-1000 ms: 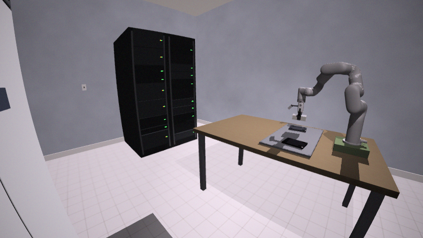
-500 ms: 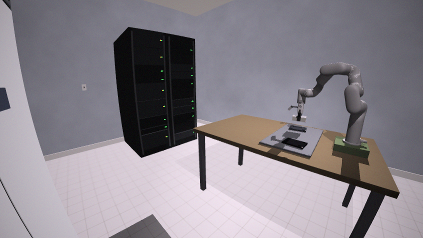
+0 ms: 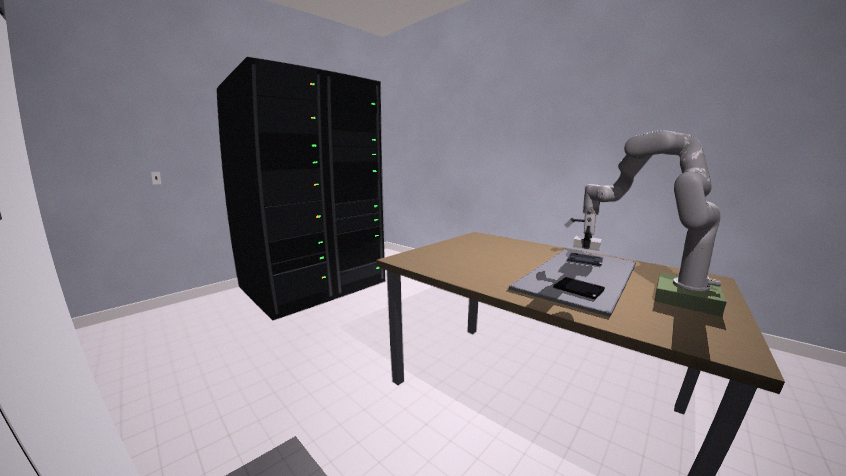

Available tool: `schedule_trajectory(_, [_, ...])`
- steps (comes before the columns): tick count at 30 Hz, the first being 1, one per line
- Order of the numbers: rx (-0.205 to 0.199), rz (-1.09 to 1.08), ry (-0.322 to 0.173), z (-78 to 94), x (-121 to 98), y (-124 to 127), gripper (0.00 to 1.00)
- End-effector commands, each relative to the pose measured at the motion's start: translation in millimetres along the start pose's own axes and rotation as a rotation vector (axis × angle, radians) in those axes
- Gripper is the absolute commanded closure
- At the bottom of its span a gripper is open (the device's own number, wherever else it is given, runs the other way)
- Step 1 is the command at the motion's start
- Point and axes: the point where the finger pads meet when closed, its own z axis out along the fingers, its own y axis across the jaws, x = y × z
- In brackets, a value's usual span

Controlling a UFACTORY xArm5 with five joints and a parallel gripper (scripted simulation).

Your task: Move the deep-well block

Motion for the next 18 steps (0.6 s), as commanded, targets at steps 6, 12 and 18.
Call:
schedule_trajectory(6, [-0.002, 0.000, 0.004, 11.2, 1, 1, 1.00])
schedule_trajectory(12, [-0.002, 0.000, 0.004, 21.3, 1, 1, 1.00])
schedule_trajectory(18, [-0.002, 0.000, 0.004, 31.3, 1, 1, 1.00])
